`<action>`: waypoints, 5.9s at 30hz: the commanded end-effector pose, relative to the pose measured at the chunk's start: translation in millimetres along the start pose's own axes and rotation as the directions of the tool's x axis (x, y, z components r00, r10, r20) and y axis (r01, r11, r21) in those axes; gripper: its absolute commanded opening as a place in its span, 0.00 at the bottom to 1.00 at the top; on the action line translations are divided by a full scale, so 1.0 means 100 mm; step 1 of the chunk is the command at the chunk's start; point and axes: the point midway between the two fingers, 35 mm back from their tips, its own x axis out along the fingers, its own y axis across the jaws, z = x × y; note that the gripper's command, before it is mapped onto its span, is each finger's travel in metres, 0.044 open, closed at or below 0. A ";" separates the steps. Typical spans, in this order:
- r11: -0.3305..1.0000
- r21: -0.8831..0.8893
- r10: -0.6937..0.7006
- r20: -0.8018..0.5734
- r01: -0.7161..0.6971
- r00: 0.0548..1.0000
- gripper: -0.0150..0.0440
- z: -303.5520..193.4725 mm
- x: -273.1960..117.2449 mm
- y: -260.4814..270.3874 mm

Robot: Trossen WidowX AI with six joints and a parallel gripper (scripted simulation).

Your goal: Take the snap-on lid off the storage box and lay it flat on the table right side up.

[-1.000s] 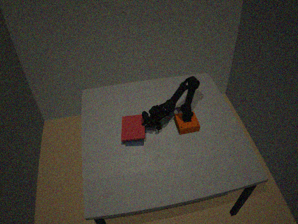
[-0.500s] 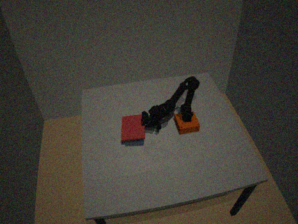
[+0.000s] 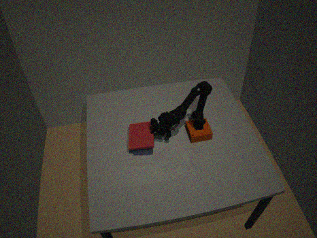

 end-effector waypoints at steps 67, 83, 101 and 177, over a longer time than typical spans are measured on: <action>1.000 -0.005 0.003 -0.004 -0.003 1.000 0.25 0.00 -0.46 0.74; 1.000 -0.005 0.003 -0.004 -0.003 1.000 0.25 0.00 -0.60 0.90; 1.000 -0.005 0.003 -0.004 -0.003 1.000 0.25 0.00 -0.75 1.08; 1.000 -0.018 0.003 0.007 -0.003 1.000 0.25 1.40 -0.80 1.01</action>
